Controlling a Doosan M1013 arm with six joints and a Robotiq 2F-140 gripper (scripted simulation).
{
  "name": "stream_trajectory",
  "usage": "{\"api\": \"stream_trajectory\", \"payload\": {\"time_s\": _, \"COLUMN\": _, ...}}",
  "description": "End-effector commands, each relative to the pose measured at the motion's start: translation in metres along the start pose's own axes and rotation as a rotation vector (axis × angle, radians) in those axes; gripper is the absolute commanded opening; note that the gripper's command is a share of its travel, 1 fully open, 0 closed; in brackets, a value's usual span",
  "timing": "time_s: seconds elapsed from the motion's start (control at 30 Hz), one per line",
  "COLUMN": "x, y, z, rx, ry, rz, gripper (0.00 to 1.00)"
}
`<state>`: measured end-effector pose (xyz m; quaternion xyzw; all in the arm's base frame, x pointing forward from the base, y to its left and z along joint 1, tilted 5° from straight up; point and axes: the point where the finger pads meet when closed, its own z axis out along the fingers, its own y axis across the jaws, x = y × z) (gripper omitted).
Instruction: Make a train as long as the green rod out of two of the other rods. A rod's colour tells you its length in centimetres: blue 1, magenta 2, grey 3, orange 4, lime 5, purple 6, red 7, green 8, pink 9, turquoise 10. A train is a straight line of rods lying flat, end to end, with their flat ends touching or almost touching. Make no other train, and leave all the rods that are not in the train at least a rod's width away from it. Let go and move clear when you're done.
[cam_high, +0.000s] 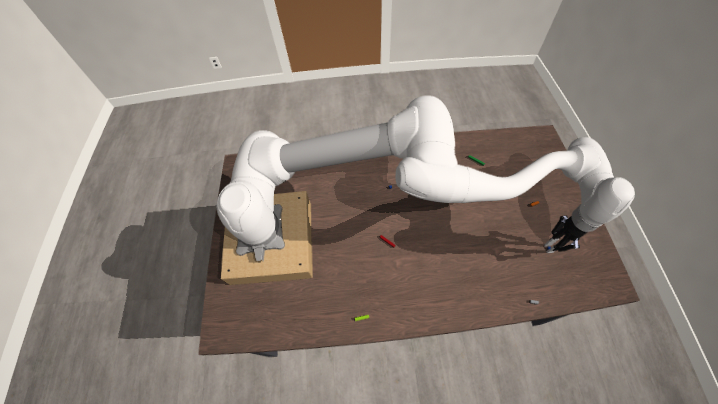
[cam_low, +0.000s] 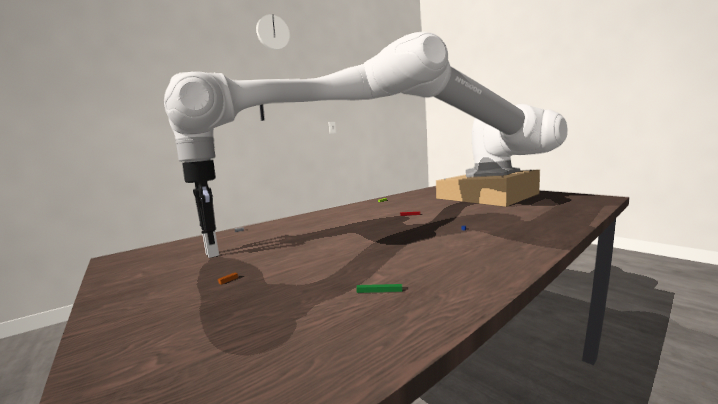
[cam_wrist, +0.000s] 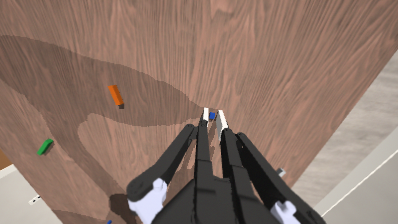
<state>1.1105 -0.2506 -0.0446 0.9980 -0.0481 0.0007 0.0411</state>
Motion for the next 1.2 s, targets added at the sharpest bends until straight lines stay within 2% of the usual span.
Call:
{"api": "stream_trajectory", "payload": {"time_s": 0.0, "x": 0.0001, "y": 0.0000, "z": -0.0004, "rx": 0.000, "ry": 0.000, "rz": 0.000, "gripper": 0.23}}
{"api": "stream_trajectory", "payload": {"time_s": 1.03, "x": 0.0001, "y": 0.0000, "z": -0.0004, "rx": 0.000, "ry": 0.000, "rz": 0.000, "gripper": 0.23}}
{"api": "stream_trajectory", "payload": {"time_s": 1.07, "x": 0.0001, "y": 0.0000, "z": -0.0004, "rx": 0.000, "ry": 0.000, "rz": 0.000, "gripper": 0.12}}
{"api": "stream_trajectory", "payload": {"time_s": 1.17, "x": 0.0001, "y": 0.0000, "z": -0.0004, "rx": 0.000, "ry": 0.000, "rz": 0.000, "gripper": 0.12}}
